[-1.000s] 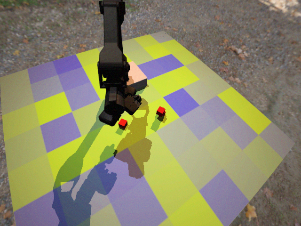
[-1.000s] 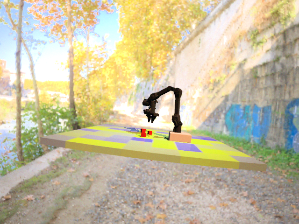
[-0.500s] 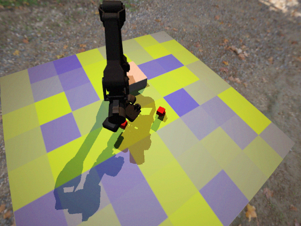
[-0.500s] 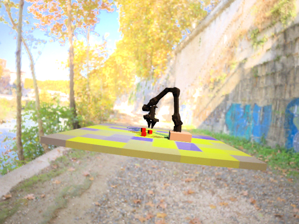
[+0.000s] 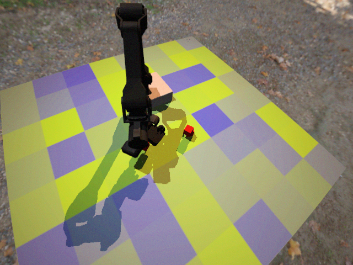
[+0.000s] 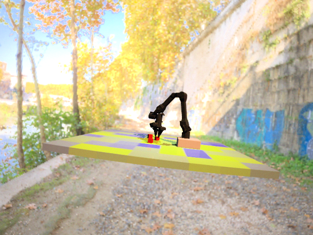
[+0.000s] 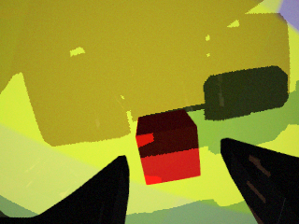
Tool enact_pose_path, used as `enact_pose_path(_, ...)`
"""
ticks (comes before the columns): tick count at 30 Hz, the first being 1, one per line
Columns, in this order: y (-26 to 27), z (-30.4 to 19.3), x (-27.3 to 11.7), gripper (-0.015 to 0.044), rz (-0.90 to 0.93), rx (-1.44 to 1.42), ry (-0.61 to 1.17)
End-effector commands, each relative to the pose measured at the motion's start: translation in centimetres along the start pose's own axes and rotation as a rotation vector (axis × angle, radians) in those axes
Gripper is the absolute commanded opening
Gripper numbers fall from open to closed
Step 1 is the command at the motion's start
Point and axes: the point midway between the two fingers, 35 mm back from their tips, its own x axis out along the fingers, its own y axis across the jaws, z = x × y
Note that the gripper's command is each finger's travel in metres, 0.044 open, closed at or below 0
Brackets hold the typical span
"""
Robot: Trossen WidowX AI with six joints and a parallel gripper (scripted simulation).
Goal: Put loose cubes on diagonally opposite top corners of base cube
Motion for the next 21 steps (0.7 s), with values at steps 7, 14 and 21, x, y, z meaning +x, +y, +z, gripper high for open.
enact_pose_path(7, 0.3, -0.1, 1.6, 0.0265, 0.009, -0.003, 0.002)
enact_pose_path(14, 0.3, -0.1, 1.6, 0.0105, 0.009, -0.003, 0.002)
enact_pose_path(21, 0.0, 0.0, 0.6, 0.0105, 0.008, -0.003, 0.002)
